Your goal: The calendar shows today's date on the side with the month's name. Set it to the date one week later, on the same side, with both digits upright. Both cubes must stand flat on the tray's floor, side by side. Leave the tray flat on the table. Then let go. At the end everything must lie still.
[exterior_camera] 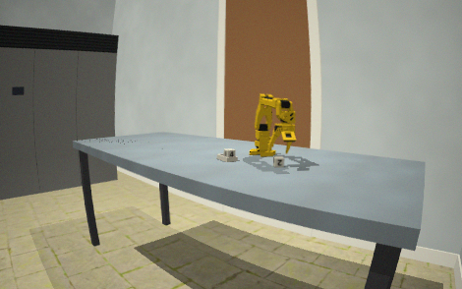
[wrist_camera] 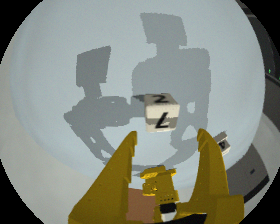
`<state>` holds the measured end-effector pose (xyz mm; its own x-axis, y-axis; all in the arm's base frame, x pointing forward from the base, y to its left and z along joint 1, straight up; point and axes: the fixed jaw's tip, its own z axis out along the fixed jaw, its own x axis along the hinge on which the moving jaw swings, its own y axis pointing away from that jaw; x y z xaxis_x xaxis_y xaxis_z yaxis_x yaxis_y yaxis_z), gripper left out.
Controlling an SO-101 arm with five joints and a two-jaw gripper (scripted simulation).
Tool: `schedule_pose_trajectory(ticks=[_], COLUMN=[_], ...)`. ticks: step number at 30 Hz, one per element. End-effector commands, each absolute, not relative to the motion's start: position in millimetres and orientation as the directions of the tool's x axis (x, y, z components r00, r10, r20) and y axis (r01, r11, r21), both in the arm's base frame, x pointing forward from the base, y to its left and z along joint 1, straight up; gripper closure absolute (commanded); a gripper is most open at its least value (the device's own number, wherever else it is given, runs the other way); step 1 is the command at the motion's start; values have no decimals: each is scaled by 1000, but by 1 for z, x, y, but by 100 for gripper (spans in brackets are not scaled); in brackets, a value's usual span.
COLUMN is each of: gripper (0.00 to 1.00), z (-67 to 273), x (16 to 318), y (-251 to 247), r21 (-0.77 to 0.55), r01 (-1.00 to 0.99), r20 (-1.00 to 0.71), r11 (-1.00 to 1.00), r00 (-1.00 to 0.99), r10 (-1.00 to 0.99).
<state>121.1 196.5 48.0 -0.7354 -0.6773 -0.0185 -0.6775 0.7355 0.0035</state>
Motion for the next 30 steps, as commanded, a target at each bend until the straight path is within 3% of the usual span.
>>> schedule_pose_trajectory(ticks=[1,30], gripper=[65,65], z=[58,65], x=[123,122], y=[202,204], r21=[5,7], r01=[-689,-706], r20=[-23,-32], r11=[725,709], r00=[-725,-708], r10=[-688,-705])
